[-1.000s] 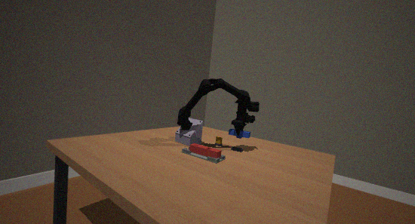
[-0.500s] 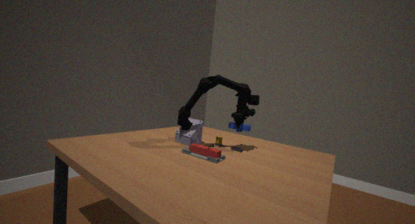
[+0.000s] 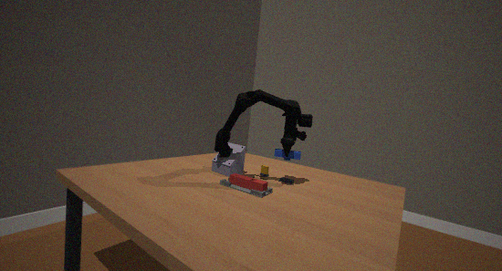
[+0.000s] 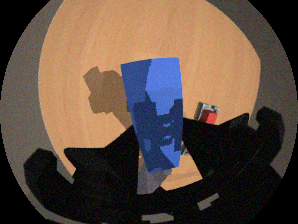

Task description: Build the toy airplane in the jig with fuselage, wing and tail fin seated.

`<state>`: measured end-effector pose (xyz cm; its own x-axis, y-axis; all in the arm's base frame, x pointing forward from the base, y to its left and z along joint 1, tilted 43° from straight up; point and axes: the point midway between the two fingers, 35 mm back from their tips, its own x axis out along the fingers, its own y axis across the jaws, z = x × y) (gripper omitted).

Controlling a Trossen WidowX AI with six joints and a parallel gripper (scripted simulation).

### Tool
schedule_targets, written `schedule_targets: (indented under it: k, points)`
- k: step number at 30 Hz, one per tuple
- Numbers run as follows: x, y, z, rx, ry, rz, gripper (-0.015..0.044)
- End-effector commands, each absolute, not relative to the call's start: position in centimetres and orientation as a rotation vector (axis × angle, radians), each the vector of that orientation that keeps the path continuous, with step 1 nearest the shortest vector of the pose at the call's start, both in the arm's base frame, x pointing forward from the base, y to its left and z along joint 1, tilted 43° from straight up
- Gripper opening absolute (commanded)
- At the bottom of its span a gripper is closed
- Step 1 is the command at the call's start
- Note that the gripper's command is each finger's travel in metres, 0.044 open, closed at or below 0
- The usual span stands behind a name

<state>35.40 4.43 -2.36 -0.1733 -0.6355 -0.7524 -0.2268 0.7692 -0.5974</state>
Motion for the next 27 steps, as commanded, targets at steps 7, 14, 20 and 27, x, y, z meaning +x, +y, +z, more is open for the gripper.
schedule_targets:
  k: [7, 14, 20, 27]
  points:
    - [35.2, 1.8, -0.3, -0.809, 1.789, -0.255, 0.0]
    - [34.8, -0.1, 1.0, -0.896, 1.817, -0.141, 0.0]
    - [34.4, -1.7, 2.1, -0.972, 1.838, -0.043, 0.0]
    - [33.7, -3.6, 3.3, -1.06, 1.858, 0.074, 0.0]
